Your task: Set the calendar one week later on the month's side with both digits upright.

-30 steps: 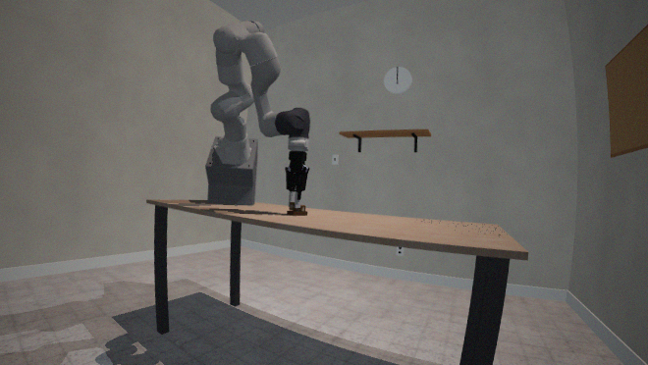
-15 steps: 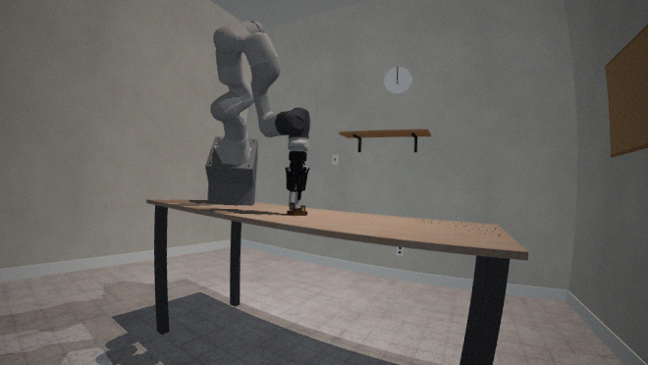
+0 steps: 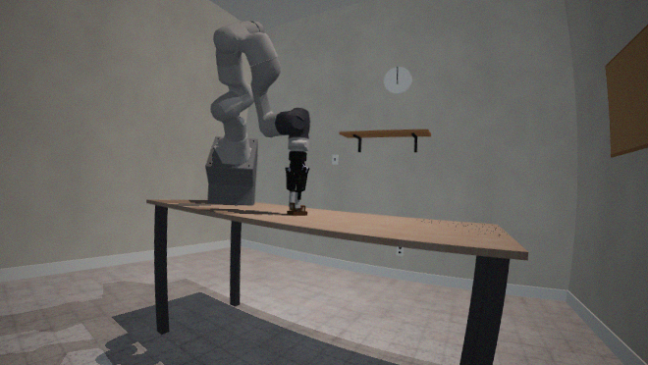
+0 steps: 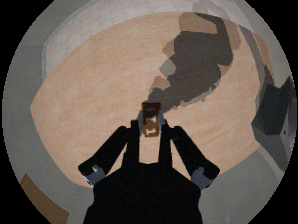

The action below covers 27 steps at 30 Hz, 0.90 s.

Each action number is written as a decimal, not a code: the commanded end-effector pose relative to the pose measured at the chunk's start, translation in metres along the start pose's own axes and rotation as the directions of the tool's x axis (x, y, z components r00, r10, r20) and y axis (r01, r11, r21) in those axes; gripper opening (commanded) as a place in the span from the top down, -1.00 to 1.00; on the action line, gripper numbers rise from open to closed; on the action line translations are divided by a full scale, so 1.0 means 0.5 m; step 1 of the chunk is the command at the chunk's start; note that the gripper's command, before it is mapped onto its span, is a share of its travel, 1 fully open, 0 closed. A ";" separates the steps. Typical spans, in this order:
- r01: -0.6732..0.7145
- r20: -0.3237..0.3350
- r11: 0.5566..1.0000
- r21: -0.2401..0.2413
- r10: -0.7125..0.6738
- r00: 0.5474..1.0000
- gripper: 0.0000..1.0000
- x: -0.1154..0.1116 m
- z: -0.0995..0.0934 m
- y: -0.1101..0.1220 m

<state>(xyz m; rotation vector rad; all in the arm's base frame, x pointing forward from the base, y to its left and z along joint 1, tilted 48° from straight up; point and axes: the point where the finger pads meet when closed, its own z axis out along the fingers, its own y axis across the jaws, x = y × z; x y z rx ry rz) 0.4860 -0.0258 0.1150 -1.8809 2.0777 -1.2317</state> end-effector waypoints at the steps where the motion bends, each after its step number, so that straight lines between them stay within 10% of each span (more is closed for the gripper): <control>1: -0.008 0.001 1.000 -0.001 0.008 1.000 0.66 0.001 0.003 0.000; 27: -0.008 0.001 1.000 -0.001 0.008 1.000 0.66 0.001 0.021 0.000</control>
